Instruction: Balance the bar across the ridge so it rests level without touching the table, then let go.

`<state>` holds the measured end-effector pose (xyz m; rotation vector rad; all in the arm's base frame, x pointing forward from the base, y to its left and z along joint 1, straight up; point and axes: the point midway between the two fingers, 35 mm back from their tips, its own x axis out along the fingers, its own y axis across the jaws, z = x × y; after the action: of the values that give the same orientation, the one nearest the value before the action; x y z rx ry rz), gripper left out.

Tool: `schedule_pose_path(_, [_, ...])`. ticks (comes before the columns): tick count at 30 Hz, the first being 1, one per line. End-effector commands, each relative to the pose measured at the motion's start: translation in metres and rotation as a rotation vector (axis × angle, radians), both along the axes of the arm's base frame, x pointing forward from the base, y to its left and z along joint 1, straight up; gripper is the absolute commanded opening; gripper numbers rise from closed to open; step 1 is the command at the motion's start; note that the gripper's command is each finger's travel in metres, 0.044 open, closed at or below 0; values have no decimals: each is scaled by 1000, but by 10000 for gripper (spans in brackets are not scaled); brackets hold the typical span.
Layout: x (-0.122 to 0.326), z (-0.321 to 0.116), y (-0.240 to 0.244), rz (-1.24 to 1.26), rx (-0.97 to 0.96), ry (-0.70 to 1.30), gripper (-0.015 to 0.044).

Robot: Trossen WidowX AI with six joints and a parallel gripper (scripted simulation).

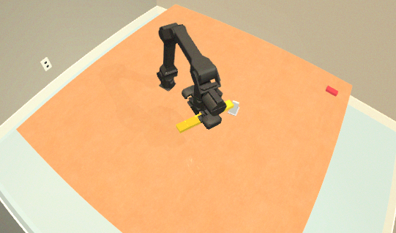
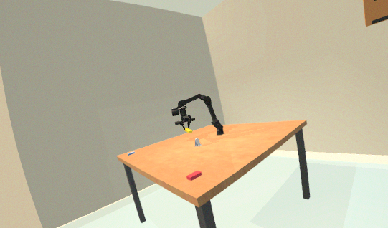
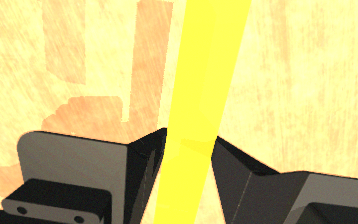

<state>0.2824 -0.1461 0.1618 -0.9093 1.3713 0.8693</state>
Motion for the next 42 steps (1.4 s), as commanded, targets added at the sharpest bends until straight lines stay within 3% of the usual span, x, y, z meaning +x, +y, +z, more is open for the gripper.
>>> schedule_pose_path(1, [8, 0, 13, 53, 4, -2, 0])
schedule_pose_path(42, [62, 3, 160, 562, 2, -2, 0])
